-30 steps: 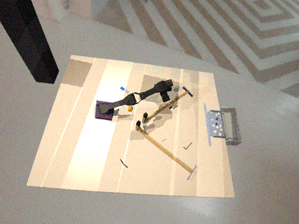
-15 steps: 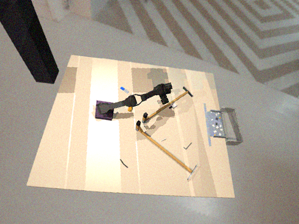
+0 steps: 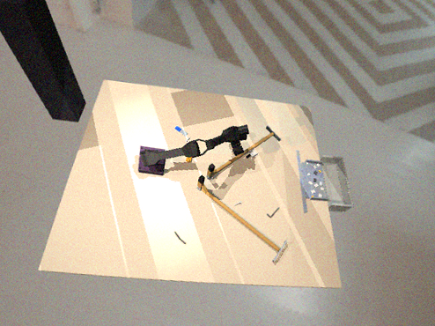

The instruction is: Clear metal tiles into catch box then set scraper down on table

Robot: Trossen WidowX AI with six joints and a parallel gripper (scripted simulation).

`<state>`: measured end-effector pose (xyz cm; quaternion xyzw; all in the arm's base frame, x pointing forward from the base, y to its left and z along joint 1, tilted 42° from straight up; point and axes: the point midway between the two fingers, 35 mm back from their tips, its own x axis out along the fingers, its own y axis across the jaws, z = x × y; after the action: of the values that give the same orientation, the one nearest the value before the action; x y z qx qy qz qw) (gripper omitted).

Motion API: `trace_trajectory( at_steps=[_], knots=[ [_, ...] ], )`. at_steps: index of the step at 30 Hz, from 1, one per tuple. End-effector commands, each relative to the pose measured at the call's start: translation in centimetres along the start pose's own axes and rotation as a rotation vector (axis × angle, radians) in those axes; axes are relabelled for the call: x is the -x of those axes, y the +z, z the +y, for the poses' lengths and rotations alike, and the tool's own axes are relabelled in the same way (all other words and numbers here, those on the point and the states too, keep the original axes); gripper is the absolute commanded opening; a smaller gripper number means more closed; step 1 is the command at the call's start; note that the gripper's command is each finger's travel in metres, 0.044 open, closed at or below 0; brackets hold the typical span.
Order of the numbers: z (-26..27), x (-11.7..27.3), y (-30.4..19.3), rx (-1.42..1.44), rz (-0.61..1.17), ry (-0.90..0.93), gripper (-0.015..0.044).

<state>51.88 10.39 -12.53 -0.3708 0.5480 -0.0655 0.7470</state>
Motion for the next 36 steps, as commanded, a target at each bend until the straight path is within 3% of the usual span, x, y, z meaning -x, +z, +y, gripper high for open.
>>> trace_trajectory(
  at_steps=[1,12,36],
  knots=[
    [0.1,-1.0,-0.7,0.003,0.009,-0.006,0.0],
    [0.0,-3.2,-2.3,-0.009,0.011,-0.014,0.0],
    [-1.8,-3.6,-1.3,-0.01,0.012,-0.014,0.0]
  ],
)
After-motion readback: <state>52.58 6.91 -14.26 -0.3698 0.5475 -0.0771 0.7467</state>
